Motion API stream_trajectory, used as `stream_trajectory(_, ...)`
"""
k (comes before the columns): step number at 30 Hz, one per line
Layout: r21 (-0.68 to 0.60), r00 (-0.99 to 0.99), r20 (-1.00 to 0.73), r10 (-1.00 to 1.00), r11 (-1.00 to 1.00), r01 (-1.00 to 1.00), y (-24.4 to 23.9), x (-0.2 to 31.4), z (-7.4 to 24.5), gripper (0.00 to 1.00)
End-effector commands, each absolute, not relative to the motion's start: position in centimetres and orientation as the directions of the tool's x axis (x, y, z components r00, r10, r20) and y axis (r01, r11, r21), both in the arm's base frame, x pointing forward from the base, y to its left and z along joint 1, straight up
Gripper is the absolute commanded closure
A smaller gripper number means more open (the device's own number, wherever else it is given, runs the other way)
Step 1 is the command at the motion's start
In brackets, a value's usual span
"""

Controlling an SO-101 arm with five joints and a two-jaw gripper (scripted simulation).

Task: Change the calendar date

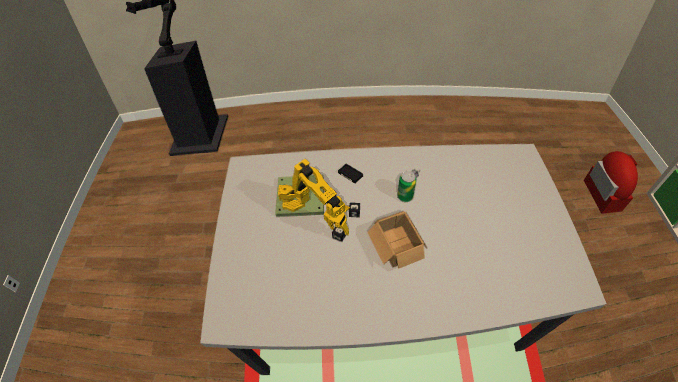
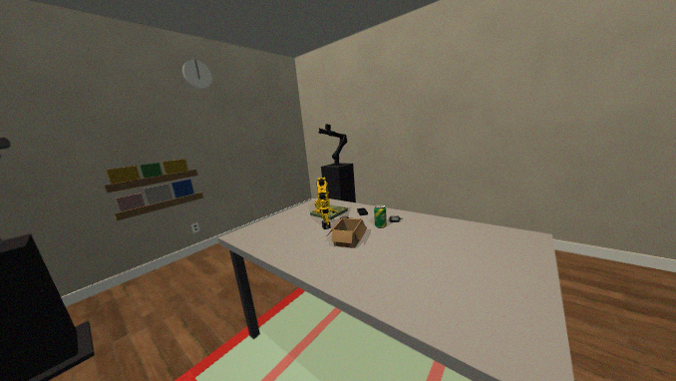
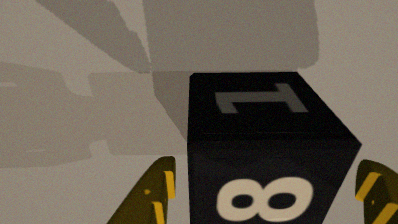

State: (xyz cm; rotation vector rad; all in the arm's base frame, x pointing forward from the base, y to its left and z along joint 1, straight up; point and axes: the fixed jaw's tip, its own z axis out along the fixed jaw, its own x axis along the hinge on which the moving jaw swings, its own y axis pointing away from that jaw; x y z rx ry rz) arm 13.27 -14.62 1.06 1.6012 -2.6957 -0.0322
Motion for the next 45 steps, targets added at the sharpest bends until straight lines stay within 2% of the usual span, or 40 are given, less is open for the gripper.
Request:
stream_trajectory(1,0.004,-0.479,-0.001,-0.878,0.479,-0.878,-15.0,13.4,2.8,0.64)
stream_trajectory(14,0.004,-0.479,-0.001,-0.878,0.479,-0.878,-14.8,13.2,5.7,0.64)
stream_trajectory(39,0.003,-0.479,-0.001,-0.878,0.479,-0.878,-14.8,13.2,5.8,0.64)
stream_trajectory(45,-0.054,-0.479,0.018,-0.877,0.478,-0.877,-15.1,13.4,6.8,0.64)
